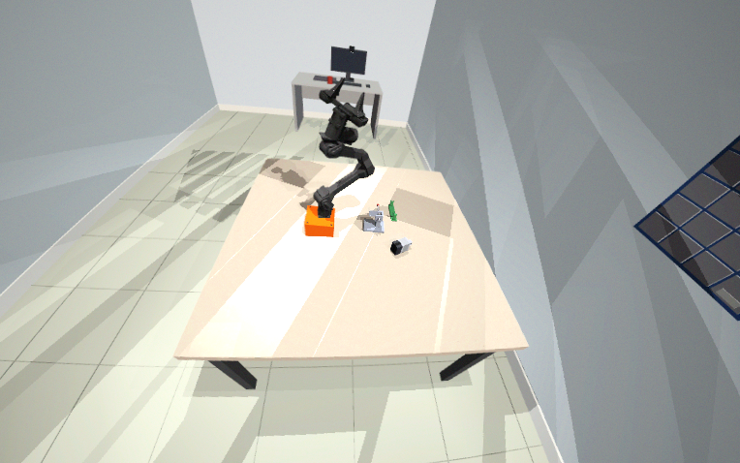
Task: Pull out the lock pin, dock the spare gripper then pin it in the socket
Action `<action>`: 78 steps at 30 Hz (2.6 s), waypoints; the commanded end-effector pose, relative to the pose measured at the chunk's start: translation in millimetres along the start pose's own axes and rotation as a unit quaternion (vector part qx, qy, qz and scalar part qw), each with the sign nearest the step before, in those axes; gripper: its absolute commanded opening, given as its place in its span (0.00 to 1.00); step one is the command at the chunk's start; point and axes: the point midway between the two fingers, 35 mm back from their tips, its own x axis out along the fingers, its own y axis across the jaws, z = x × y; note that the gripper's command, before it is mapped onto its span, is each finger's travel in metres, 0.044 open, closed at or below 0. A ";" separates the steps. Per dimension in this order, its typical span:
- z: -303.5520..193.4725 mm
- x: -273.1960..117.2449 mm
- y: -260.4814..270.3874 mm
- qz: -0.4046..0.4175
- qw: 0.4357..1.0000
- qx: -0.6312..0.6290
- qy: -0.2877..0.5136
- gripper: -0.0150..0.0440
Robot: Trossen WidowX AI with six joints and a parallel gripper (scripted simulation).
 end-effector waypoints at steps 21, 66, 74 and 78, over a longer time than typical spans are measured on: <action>-169.2 -9.8 -8.6 -0.080 0.945 0.201 0.247 0.76; -35.8 -158.6 396.3 0.643 0.561 0.331 0.404 0.76; 59.4 -205.1 401.3 0.788 0.469 0.282 0.283 0.76; 103.6 -229.3 390.9 0.847 0.422 0.248 0.207 0.76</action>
